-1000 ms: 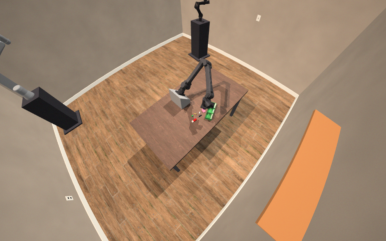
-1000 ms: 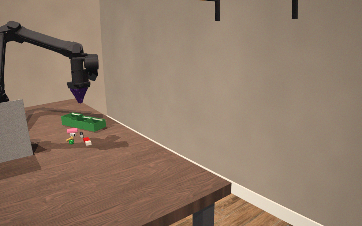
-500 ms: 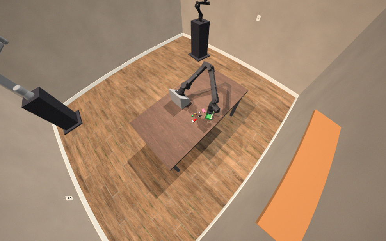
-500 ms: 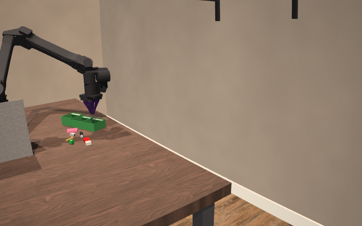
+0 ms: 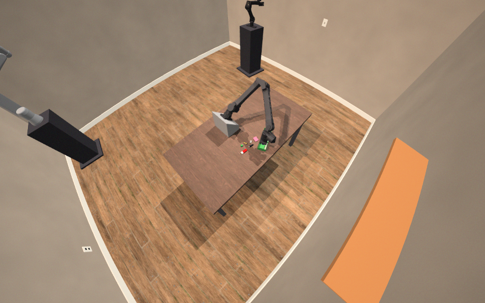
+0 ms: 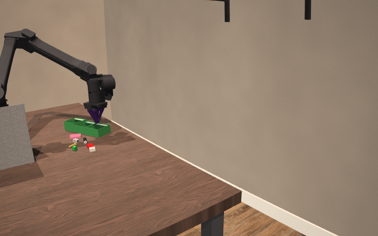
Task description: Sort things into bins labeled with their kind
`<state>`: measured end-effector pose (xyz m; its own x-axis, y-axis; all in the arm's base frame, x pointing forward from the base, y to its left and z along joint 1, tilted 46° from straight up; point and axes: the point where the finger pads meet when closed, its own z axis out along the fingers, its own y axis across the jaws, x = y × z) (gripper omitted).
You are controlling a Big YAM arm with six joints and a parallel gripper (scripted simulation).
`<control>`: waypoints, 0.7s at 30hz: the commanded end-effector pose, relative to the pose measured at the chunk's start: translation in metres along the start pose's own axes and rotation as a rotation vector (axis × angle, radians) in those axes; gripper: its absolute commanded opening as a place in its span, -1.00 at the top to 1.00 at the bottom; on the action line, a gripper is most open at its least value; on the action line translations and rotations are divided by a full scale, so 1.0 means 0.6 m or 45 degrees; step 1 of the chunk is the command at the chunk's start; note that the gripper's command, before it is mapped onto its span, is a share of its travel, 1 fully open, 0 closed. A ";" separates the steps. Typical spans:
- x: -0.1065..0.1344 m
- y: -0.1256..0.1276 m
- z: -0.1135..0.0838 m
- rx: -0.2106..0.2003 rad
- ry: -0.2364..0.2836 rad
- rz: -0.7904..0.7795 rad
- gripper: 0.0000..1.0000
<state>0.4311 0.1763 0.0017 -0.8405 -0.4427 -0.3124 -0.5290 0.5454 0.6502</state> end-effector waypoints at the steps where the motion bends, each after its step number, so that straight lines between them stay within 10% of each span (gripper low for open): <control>1: -0.009 0.000 0.012 0.005 -0.016 0.006 0.84; 21: -0.024 -0.006 0.045 0.019 -0.045 -0.006 0.84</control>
<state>0.4290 0.2029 -0.0233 -0.8407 -0.4395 -0.3163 -0.5298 0.5474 0.6478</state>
